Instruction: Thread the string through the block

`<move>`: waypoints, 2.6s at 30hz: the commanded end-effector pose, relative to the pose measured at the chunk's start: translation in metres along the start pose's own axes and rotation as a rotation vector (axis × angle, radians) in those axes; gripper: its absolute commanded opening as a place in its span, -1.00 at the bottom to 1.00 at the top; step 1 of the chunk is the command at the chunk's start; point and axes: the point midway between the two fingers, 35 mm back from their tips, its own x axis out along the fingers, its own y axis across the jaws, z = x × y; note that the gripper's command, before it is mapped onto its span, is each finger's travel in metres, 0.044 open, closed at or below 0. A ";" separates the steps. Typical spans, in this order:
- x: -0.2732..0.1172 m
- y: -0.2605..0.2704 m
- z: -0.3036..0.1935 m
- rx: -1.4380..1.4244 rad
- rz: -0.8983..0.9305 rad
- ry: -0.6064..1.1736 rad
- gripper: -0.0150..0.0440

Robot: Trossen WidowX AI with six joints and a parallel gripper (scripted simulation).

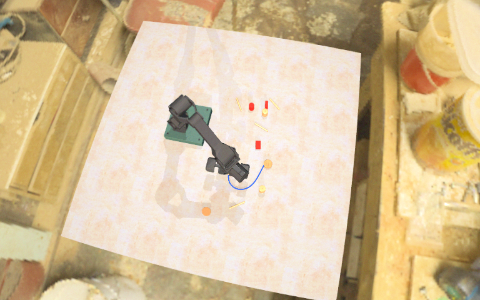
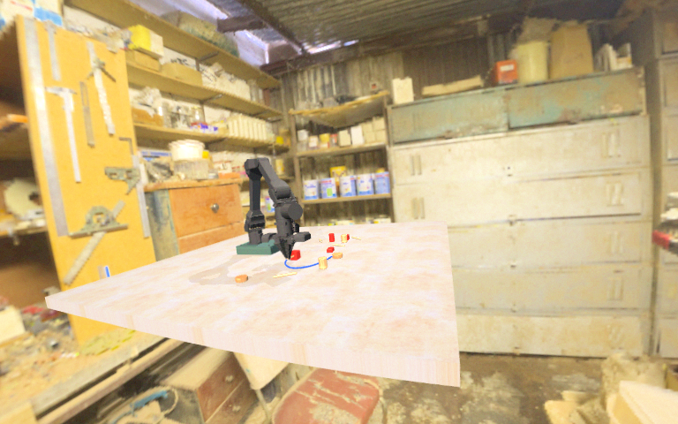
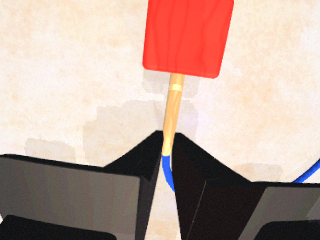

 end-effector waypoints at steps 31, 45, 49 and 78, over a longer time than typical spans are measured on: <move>-0.023 -0.002 0.025 -0.001 0.000 -0.002 -0.08; -0.076 -0.002 0.027 0.134 -0.010 0.002 -0.08; -0.076 -0.002 0.034 0.505 -0.009 -0.002 -0.08; -0.078 -0.001 0.070 2.339 0.008 -0.015 -0.08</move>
